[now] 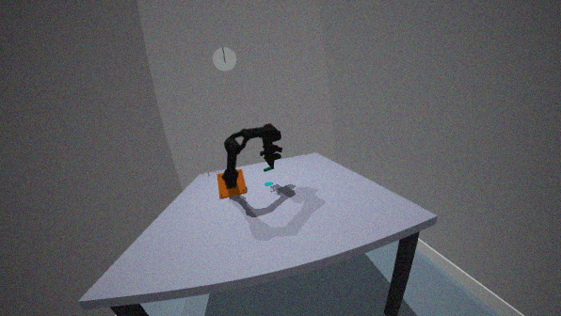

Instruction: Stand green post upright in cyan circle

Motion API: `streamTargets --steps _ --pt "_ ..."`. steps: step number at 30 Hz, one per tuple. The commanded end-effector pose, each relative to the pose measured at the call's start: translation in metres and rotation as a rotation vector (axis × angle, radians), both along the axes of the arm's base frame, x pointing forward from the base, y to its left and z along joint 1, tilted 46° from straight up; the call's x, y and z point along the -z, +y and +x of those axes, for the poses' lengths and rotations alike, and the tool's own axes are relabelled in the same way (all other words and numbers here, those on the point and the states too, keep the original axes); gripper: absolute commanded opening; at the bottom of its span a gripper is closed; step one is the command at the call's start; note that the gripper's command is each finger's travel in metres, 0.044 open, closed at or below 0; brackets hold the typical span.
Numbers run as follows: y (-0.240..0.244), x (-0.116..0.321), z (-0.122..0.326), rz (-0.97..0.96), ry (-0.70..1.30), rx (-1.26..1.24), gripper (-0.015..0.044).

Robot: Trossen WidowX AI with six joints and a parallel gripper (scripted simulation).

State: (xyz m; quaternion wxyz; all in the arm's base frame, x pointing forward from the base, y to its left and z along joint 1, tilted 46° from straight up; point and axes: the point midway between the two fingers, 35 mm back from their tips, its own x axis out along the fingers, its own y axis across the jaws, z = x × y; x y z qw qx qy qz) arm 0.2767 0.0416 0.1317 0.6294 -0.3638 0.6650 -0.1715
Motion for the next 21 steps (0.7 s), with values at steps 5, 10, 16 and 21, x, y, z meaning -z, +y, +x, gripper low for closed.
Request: streamTargets --steps 5,10,16,21 --pt "0.018 0.017 -0.007 -0.013 0.157 -0.152 0.0023" --pt "0.029 0.026 -0.012 -0.022 0.255 -0.25 0.0023" --pt "0.042 0.037 -0.018 -0.035 0.373 -0.367 0.0023" --pt "0.052 0.047 -0.024 -0.047 0.471 -0.463 0.0023"
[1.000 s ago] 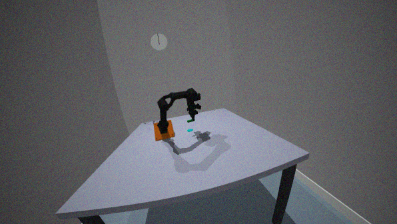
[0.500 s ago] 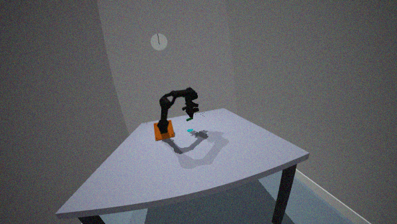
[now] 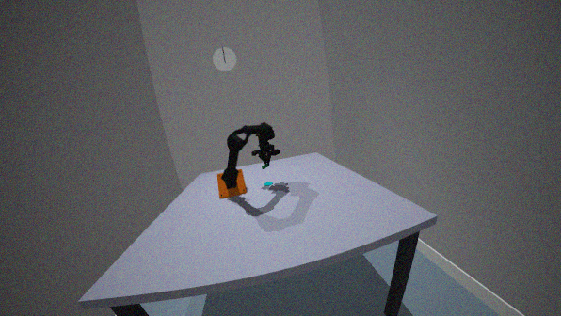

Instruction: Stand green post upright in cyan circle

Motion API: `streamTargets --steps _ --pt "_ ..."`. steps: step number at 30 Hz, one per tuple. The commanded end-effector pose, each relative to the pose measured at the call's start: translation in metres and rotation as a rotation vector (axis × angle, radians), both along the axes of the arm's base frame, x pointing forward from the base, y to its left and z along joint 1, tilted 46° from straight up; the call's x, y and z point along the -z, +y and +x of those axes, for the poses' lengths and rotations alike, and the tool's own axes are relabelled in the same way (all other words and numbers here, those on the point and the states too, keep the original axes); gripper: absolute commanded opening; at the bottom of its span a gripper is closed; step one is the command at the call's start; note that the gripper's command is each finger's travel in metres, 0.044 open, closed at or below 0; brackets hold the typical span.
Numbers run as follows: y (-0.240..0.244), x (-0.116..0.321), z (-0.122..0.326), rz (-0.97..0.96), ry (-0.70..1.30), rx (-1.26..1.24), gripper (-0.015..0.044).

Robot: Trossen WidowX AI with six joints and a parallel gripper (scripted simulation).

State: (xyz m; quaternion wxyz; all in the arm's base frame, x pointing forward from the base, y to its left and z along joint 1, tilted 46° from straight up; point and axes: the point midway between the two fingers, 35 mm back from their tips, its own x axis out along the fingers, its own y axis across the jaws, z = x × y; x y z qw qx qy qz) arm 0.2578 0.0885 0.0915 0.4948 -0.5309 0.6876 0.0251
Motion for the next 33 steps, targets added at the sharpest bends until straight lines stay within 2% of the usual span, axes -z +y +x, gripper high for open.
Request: streamTargets --steps 1,7,33 --pt "0.007 0.008 -0.006 -0.011 0.077 -0.07 0.0023" --pt "0.017 0.018 -0.014 -0.026 0.181 -0.172 0.0023" --pt "0.006 0.025 -0.021 0.123 0.225 -0.133 0.0023"
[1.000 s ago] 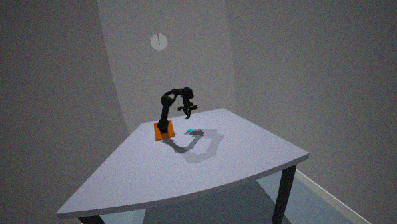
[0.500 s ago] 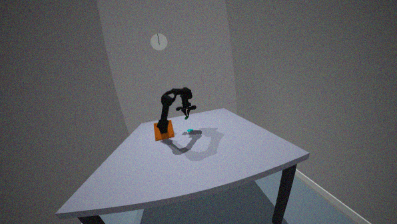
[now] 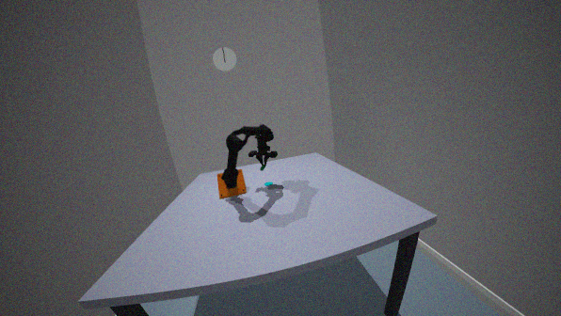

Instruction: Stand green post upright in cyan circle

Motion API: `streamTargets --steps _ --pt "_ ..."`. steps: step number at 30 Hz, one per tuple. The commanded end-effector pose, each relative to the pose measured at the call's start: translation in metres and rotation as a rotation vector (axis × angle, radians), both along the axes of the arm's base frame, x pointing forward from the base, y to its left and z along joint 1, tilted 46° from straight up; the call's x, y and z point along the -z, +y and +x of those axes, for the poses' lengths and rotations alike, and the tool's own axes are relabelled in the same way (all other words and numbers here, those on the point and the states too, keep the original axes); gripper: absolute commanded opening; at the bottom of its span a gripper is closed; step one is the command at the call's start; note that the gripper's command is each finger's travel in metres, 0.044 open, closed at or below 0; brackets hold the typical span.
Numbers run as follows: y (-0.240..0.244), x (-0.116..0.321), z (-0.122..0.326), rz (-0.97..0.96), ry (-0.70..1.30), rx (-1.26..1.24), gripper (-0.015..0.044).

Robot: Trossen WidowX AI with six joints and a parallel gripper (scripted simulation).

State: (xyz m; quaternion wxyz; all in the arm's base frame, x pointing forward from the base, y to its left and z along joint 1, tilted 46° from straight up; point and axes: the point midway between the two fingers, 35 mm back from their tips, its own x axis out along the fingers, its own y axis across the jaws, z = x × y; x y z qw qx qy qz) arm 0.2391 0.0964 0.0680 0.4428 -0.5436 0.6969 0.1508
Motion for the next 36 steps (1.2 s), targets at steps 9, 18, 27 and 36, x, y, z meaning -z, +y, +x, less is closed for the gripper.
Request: streamTargets --steps 9,18,27,36 --pt "-0.006 0.004 -0.006 0.078 0.029 0.021 0.0023" --pt "-0.008 0.007 -0.008 0.141 0.043 0.035 0.0023" --pt "-0.011 0.009 -0.01 0.205 0.053 0.045 0.0023" --pt "-0.013 0.011 -0.012 0.27 0.059 0.052 0.0023"
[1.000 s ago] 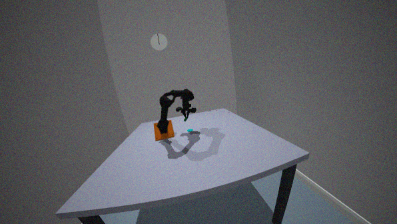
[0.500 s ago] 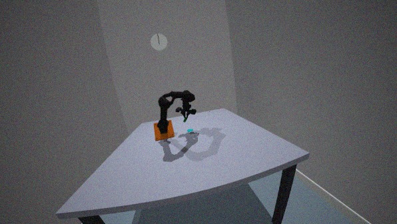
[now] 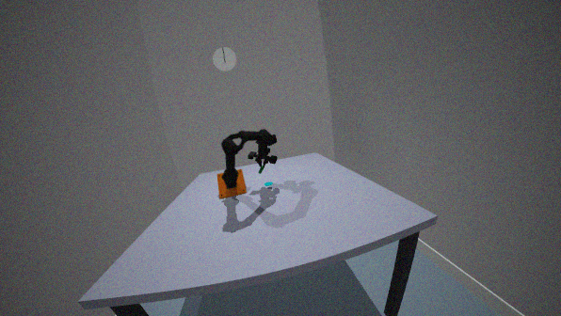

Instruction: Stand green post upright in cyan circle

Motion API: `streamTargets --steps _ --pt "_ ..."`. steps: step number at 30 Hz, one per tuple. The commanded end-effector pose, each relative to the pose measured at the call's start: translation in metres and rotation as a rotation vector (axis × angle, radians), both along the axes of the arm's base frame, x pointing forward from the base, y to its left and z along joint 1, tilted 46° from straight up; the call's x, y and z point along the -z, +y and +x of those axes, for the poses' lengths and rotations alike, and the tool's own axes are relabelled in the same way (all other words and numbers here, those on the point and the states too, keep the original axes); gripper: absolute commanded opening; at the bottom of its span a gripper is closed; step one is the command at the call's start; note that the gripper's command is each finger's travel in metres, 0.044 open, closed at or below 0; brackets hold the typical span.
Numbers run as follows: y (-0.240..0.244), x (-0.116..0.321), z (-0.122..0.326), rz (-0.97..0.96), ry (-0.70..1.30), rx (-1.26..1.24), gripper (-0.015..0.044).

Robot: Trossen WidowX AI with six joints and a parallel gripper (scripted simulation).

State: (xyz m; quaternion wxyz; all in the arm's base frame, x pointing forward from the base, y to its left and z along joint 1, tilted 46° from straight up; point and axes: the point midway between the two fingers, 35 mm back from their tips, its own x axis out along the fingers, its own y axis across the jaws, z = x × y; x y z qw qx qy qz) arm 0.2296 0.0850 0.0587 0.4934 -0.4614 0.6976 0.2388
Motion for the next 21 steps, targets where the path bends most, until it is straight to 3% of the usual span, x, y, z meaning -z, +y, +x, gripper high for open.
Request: streamTargets --steps 1,21 --pt "-0.0014 0.0018 -0.0028 0.026 0.008 0.0 0.0023" --pt "-0.0039 0.005 -0.0057 0.171 0.004 0.006 0.0023"
